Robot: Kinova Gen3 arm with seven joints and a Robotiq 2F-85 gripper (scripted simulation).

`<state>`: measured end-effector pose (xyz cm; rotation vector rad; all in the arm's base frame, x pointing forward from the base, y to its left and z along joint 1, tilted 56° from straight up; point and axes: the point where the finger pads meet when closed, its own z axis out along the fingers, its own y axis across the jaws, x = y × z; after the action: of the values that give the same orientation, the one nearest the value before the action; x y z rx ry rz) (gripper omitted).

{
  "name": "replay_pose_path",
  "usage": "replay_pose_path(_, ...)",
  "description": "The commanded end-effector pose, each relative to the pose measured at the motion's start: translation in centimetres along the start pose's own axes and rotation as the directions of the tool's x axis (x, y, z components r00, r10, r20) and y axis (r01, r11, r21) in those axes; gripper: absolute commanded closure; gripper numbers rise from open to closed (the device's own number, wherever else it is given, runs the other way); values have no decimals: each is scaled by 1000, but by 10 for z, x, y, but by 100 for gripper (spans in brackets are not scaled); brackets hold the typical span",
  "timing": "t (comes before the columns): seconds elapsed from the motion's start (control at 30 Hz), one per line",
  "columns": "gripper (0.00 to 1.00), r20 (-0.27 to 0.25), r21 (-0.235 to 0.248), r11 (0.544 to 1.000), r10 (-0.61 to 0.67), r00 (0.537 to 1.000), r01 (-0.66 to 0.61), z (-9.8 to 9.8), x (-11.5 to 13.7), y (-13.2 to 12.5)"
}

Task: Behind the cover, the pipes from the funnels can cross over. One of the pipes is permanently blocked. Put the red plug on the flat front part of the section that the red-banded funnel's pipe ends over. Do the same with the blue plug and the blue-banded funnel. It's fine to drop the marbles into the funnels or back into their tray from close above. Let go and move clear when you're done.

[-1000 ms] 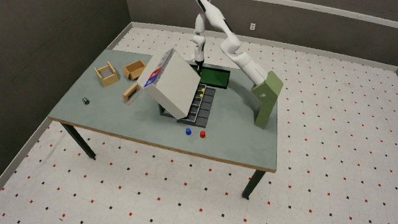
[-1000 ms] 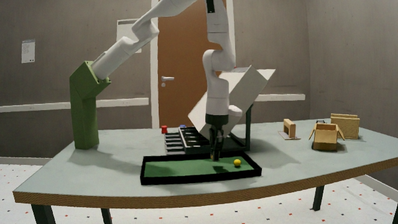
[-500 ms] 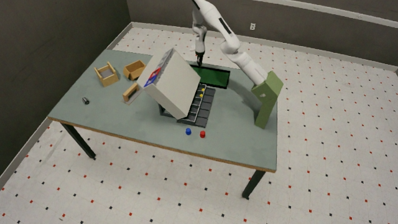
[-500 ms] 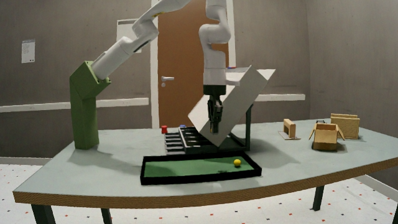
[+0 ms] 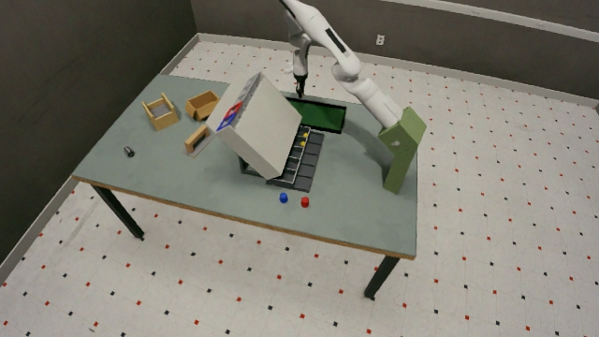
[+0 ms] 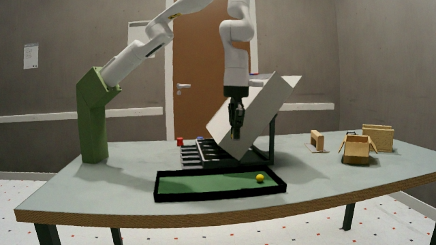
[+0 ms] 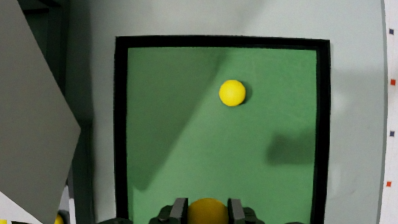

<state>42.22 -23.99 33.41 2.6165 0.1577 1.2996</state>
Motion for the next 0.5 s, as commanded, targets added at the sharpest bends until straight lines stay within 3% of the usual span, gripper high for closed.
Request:
replay_pose_path(0.0,100,-1,0,1000,-1,1000,1,-37,-60,0)
replay_pose_path(0.47,100,-1,0,1000,-1,1000,1,-38,-61,0)
